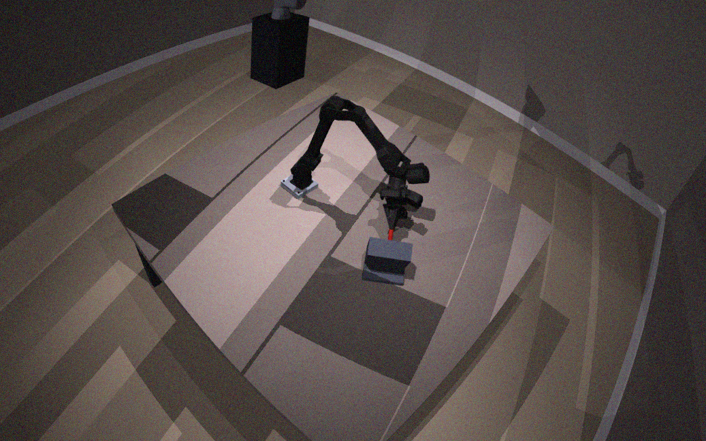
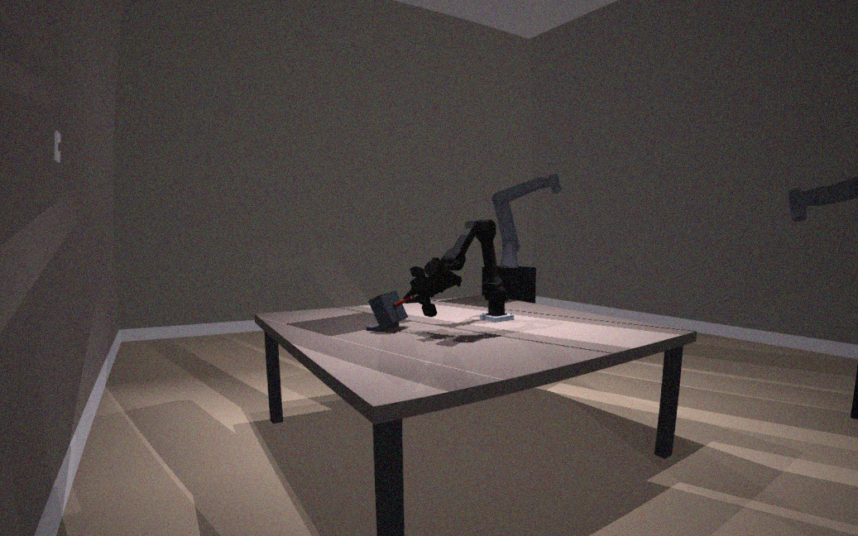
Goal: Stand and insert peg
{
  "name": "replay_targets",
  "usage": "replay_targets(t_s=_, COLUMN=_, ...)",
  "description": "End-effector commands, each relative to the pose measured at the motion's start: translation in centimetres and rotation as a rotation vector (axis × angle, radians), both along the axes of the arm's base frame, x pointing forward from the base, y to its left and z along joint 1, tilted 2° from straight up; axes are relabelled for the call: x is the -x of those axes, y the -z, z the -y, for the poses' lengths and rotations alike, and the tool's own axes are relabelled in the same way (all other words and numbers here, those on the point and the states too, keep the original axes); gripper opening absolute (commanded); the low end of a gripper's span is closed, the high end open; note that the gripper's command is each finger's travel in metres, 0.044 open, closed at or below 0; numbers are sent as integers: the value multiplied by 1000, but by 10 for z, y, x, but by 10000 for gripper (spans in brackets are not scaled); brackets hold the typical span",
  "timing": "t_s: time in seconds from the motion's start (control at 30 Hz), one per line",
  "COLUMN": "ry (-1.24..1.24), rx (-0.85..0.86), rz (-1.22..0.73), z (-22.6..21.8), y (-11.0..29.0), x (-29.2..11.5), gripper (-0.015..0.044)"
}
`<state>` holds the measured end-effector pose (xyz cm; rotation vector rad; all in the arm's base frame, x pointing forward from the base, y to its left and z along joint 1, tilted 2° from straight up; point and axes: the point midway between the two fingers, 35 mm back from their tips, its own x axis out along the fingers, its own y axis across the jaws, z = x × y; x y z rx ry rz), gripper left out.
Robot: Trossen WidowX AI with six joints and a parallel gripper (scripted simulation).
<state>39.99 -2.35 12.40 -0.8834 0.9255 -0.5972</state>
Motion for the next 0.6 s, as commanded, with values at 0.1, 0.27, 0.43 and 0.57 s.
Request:
replay_targets(t_s=0.1, ry=-2, rx=-1, rz=-3, z=3, y=3, x=-2, gripper=0)
replay_targets(t_s=0.27, ry=-2, rx=-1, rz=-3, z=5, y=5, x=-3, gripper=0)
replay_targets(t_s=0.43, ry=-2, rx=-1, rz=-3, z=7, y=6, x=-5, gripper=0)
replay_targets(t_s=0.57, ry=-2, rx=0, rz=-3, z=9, y=8, x=-6, gripper=0)
